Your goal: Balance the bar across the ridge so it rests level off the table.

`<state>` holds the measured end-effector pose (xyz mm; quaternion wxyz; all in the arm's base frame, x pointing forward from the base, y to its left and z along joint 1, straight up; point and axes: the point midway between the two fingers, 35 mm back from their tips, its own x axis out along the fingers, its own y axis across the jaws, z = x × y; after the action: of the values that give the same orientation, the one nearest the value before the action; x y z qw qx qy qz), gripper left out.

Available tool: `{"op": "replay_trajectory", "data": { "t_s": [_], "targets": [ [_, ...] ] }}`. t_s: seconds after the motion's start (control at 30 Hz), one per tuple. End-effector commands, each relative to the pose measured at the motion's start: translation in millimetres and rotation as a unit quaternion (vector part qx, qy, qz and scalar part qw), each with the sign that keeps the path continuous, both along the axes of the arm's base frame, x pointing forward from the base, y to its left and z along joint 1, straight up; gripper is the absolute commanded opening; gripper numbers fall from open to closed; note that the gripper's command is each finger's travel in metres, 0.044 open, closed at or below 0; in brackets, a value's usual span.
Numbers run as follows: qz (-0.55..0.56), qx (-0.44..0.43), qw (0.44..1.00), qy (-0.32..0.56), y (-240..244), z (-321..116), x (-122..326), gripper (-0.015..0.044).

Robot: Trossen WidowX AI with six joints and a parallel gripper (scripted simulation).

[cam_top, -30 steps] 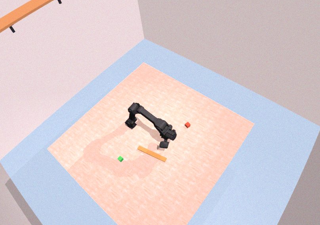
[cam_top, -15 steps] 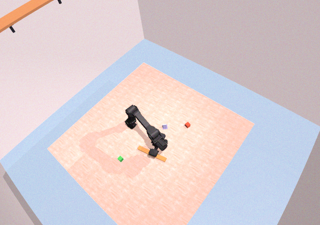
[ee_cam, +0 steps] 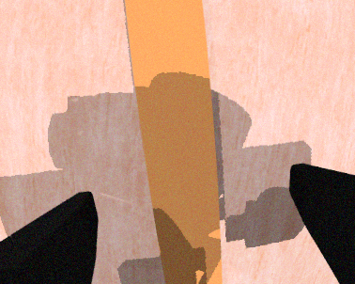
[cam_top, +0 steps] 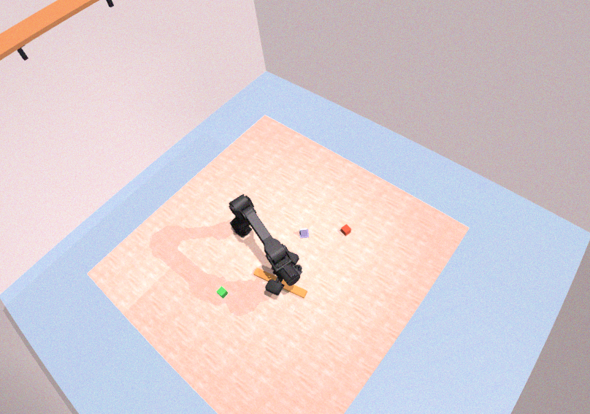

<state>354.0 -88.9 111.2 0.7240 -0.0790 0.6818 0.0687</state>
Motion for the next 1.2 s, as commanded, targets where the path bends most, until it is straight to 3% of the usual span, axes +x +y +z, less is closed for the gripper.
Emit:
{"op": "replay_trajectory", "data": {
  "t_s": [0.0,1.17],
  "targets": [
    [0.002,-0.001,1.0,0.012,-1.2,-28.2,-2.2,0.0315],
    [0.002,-0.001,1.0,0.012,-1.3,-58.8,-1.5,0.0315]
  ]
}}
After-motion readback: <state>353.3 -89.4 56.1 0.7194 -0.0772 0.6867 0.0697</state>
